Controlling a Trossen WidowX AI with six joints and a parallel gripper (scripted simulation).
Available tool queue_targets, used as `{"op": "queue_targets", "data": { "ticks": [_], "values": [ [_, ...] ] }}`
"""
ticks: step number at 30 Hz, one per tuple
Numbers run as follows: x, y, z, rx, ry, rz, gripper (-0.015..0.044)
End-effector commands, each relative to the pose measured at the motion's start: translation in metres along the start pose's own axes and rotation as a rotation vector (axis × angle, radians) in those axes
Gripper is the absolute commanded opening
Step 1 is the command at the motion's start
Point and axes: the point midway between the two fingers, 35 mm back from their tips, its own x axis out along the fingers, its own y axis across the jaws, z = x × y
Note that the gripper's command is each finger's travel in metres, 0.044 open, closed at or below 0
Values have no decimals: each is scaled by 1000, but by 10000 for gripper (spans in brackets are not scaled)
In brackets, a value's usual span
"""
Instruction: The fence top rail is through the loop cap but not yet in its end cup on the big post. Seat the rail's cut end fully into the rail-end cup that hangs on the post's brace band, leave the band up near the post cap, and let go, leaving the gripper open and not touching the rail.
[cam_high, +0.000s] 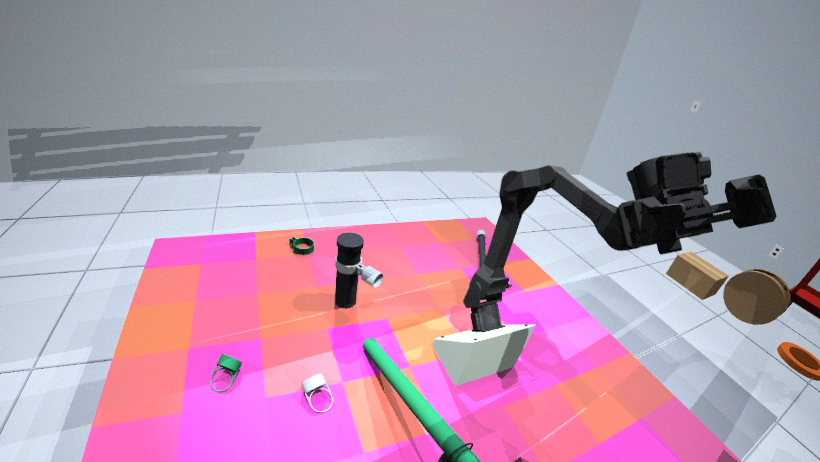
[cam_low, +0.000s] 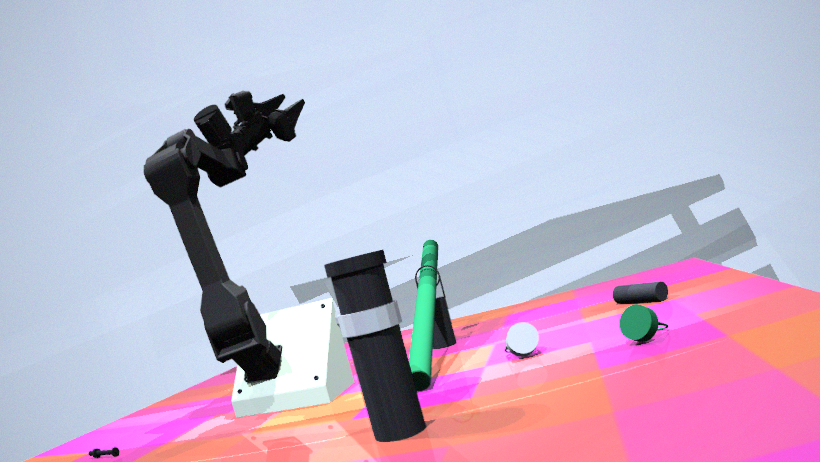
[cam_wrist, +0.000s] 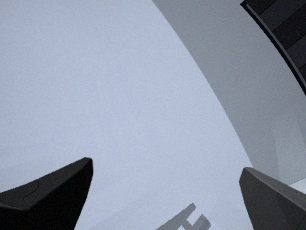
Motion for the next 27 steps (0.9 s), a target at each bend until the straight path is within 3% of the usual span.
{"op": "queue_targets", "data": {
  "ticks": [1,8,13,20,27],
  "values": [
    [1,-2,-1,-3,5,-4,426],
    [43,-85,-26,-118,228,-166,440],
    [52,-163,-43,-183,418,-318,440],
    [33,-260,-55,-235,651,-521,440],
    [-12,-344,-53,-265,873,-728,440]
  ]
}}
